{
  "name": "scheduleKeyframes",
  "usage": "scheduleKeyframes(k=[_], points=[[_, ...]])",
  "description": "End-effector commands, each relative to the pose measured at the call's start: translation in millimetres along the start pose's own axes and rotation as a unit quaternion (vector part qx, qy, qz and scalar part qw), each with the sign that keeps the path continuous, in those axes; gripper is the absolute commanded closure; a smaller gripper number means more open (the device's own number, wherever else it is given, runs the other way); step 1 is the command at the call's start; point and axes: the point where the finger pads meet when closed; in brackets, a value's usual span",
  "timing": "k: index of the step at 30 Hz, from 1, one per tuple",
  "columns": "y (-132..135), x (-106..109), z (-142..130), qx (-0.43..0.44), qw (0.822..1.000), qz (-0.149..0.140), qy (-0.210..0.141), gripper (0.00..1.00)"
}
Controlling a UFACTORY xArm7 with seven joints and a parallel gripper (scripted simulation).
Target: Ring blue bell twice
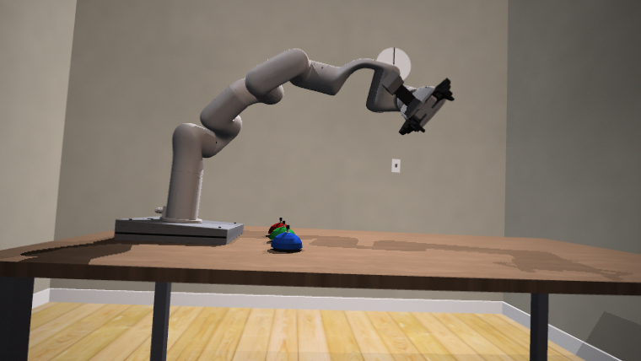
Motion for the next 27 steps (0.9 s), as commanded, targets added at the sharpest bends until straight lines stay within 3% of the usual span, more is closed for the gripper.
scheduleKeyframes(k=[1,4,5,7,8,11,12,14,15,18,19,22,23,26,27], points=[[30,-8,9,-0.061,0.996,-0.051,-0.032,0.0],[30,-8,9,-0.061,0.996,-0.051,-0.032,0.0],[47,-10,13,-0.092,0.992,-0.082,-0.039,0.0],[47,-10,13,-0.092,0.992,-0.082,-0.039,0.0],[66,-11,18,-0.127,0.984,-0.115,-0.044,0.0],[66,-11,18,-0.127,0.984,-0.115,-0.044,0.0],[86,-11,24,-0.165,0.974,-0.151,-0.045,0.0],[86,-11,24,-0.165,0.974,-0.151,-0.045,0.0],[107,-10,32,-0.206,0.959,-0.188,-0.044,0.0],[107,-10,32,-0.206,0.959,-0.188,-0.044,0.0],[129,-8,39,-0.249,0.941,-0.225,-0.039,0.0],[129,-8,39,-0.249,0.941,-0.225,-0.039,0.0],[152,-4,48,-0.294,0.919,-0.263,-0.029,0.0],[152,-4,48,-0.294,0.919,-0.263,-0.029,0.0],[174,1,57,-0.339,0.892,-0.299,-0.016,0.0]])
Point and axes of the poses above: the point where the finger pads meet when closed, its own x axis back along the fingers, its own y axis across the jaws, z = x × y, and after that the axes turned 5 degrees about -x, right-handed
